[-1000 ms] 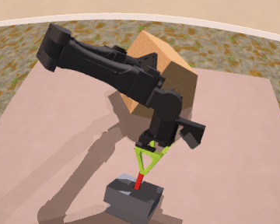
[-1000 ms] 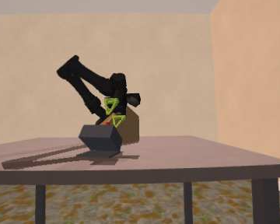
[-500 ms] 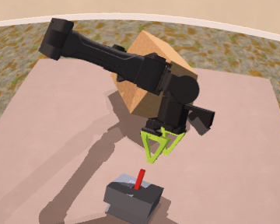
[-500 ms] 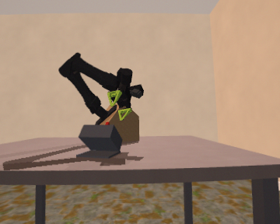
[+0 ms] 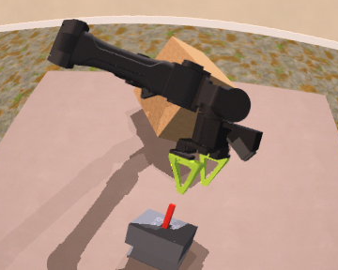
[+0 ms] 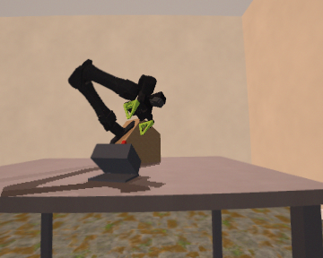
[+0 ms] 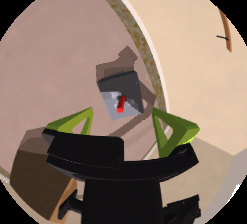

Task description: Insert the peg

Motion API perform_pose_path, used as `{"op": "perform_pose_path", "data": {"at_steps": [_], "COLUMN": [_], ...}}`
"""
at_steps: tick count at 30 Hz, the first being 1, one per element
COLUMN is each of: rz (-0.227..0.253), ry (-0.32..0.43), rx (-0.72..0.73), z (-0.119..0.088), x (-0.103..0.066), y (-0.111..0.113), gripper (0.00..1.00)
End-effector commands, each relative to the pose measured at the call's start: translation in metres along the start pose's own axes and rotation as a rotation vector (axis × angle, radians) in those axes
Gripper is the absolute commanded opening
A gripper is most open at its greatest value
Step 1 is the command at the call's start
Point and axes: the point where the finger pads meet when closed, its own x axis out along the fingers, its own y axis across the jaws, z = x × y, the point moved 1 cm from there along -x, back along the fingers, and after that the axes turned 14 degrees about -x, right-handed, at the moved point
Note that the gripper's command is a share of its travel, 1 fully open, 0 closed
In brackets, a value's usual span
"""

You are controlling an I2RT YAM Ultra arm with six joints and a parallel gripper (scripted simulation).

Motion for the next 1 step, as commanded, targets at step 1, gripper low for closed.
{"op": "perform_pose_path", "data": {"at_steps": [1], "rz": [0.015], "ry": [0.002], "rx": [0.019], "z": [0.0044], "x": [-0.0117], "y": [-0.0113], "gripper": [1.00]}}
